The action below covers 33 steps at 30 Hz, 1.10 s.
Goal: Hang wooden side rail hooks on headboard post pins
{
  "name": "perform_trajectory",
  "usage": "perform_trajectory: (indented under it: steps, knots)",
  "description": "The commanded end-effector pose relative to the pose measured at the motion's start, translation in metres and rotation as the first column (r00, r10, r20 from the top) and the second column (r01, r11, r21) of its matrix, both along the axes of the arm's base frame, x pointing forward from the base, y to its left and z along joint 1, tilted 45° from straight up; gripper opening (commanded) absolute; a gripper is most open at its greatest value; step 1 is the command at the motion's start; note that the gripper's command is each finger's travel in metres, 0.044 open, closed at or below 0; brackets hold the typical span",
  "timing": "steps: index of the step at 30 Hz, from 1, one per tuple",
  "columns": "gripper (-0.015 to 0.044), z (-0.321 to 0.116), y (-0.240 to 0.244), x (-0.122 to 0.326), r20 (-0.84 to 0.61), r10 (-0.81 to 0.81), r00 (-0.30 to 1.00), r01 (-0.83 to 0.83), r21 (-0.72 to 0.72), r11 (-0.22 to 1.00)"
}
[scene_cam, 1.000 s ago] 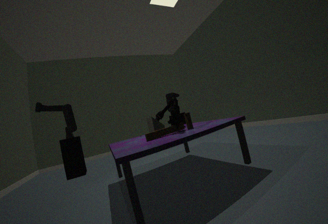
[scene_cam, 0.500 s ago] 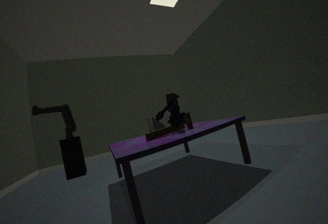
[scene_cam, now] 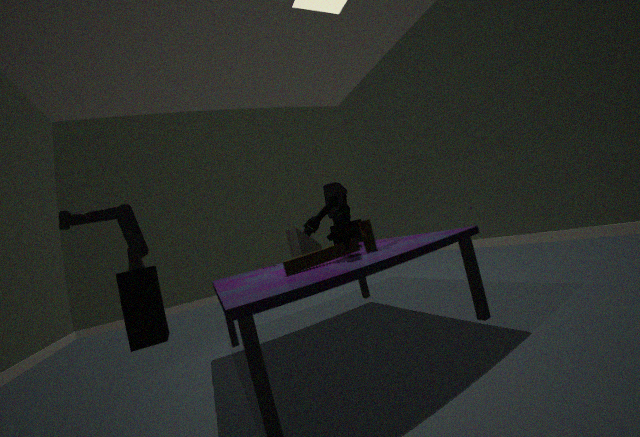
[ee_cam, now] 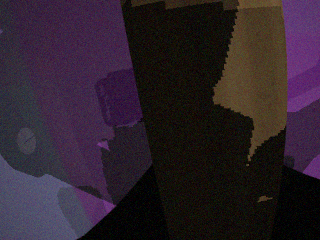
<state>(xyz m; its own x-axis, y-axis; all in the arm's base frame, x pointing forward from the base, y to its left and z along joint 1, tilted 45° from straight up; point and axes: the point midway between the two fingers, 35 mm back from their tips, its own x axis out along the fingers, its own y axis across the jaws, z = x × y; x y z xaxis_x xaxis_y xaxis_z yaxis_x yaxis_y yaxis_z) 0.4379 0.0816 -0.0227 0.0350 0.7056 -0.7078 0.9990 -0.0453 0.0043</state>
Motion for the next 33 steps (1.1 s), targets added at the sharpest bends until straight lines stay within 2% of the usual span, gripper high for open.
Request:
perform_trajectory:
  steps: [1, 33]
  knots:
    - [0.0, 0.0052, -0.0081, 0.0025, 0.007, -0.017, 1.0, 0.017, -0.003, 1.0]
    - [0.0, 0.0088, -0.0117, 0.0023, 0.007, -0.017, 1.0, 0.017, -0.003, 1.0]
